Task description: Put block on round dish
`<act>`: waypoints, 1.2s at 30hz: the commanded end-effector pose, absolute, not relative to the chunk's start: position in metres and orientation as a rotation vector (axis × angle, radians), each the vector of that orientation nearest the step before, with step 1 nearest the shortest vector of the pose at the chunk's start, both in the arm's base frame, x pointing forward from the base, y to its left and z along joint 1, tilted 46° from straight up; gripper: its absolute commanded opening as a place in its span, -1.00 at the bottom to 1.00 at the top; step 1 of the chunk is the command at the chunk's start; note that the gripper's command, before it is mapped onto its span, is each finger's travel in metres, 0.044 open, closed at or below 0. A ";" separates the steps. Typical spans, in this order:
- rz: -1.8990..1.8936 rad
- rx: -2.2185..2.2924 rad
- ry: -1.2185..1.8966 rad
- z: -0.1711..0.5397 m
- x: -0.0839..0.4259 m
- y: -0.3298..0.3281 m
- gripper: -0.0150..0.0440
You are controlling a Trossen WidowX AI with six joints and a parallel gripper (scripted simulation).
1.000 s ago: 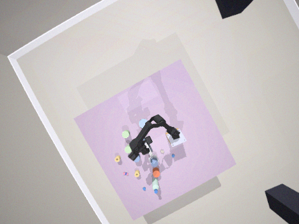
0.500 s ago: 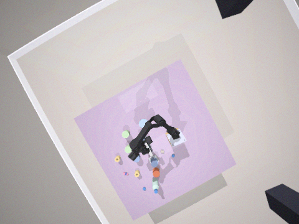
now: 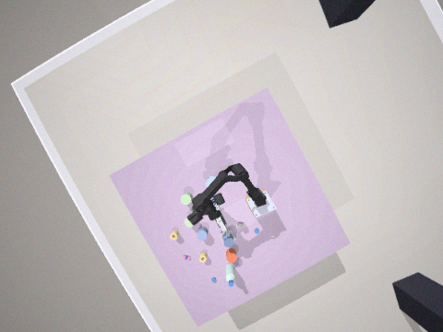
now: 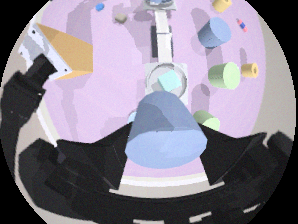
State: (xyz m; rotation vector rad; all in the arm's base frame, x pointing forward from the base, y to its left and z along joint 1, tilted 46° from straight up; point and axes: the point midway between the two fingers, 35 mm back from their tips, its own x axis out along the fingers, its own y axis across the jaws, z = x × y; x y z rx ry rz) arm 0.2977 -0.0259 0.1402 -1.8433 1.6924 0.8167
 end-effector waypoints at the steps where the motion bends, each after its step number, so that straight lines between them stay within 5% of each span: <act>1: 0.834 -1.832 1.669 0.149 0.288 -0.049 -0.49; 36: 0.765 -1.895 1.698 0.187 0.164 -0.181 -0.49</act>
